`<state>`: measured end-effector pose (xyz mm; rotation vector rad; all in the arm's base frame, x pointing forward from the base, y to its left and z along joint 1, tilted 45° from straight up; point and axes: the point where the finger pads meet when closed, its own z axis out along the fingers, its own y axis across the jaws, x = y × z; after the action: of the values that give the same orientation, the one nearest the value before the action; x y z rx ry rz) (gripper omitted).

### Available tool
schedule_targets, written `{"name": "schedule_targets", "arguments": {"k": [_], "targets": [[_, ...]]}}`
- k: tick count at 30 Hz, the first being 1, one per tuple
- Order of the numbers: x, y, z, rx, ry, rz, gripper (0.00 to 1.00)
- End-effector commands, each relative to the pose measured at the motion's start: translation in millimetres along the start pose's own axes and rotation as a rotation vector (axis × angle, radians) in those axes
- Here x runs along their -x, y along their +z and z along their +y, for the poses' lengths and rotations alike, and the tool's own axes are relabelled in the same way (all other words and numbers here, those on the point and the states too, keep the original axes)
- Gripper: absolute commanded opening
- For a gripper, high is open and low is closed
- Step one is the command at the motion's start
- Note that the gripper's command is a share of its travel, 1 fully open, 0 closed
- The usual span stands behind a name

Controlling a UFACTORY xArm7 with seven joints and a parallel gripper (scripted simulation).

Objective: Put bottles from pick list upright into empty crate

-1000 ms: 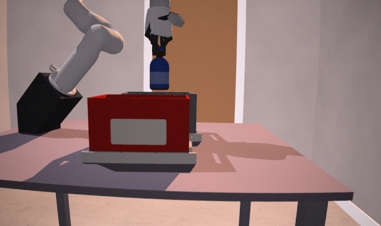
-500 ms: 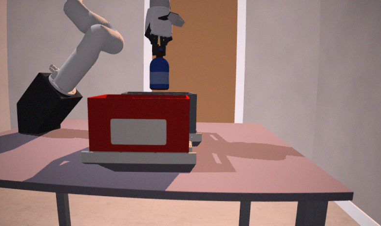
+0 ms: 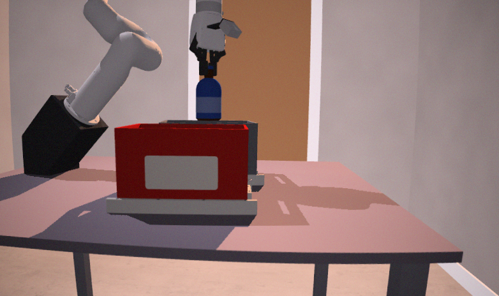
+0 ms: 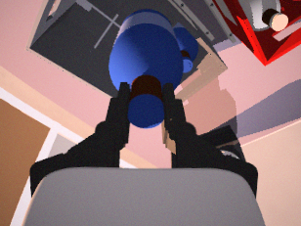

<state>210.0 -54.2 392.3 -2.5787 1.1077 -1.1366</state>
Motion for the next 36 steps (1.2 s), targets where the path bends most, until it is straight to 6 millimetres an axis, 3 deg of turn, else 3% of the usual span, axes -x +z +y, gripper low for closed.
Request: {"name": "schedule_targets", "arguments": {"k": [1, 36], "targets": [[-1.1, 2.6, -0.7, -0.002, 0.000, 0.004, 0.00], [-1.2, 32.6, -0.9, -0.002, 0.000, 0.004, 0.00]]}}
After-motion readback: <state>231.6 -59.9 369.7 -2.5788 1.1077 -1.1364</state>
